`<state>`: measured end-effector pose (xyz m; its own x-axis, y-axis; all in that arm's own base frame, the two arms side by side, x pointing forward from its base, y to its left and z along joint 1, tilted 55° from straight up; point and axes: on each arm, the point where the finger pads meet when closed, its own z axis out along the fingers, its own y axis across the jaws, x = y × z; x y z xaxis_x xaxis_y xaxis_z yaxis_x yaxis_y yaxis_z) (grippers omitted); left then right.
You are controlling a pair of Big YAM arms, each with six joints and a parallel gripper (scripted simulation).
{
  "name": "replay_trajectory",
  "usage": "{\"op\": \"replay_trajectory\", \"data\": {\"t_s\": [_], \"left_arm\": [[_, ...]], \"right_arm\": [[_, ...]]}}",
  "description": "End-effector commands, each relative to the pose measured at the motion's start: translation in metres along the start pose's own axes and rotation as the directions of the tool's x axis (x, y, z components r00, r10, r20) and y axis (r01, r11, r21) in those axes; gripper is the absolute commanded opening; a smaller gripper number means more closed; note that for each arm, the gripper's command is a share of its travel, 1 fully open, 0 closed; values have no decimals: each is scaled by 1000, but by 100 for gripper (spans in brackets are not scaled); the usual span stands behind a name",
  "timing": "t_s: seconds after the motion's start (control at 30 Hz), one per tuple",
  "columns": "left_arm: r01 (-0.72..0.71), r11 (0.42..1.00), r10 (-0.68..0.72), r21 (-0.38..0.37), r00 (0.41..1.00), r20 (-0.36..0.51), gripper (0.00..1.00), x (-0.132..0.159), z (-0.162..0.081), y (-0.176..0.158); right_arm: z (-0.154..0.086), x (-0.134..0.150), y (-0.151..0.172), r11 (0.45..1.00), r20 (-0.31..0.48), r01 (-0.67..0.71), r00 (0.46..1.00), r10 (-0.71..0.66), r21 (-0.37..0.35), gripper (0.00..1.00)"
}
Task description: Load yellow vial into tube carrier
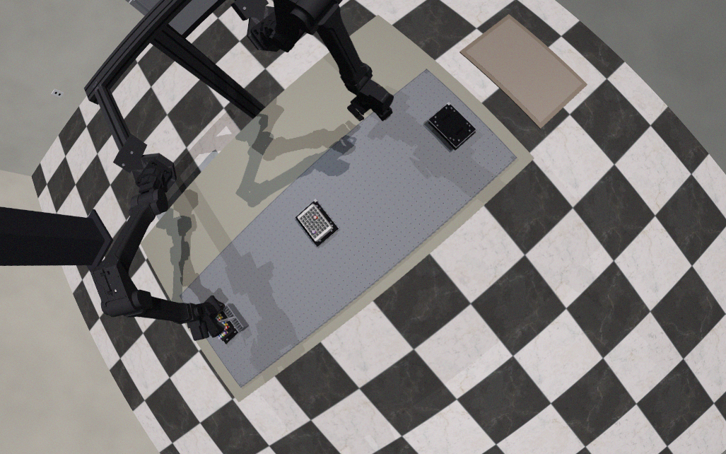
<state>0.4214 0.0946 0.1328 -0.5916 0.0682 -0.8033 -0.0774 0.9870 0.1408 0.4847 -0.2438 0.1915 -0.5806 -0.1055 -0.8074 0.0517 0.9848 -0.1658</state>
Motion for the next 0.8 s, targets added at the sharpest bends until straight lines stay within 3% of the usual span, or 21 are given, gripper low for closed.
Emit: {"op": "replay_trajectory", "data": {"t_s": [0.0, 0.7, 0.77], "left_arm": [[-12, 1000, 13, -15, 999, 49, 100, -15, -7, 6], [-12, 1000, 13, -15, 999, 49, 100, -15, -7, 6], [-12, 1000, 13, -15, 999, 49, 100, -15, -7, 6]], "right_arm": [[2, -2, -23, 1000, -12, 10, 1000, -10, 15, 24], [17, -28, -92, 1000, -8, 10, 1000, -10, 19, 24], [2, -44, -94, 999, 21, 24, 999, -25, 37, 24]]}}
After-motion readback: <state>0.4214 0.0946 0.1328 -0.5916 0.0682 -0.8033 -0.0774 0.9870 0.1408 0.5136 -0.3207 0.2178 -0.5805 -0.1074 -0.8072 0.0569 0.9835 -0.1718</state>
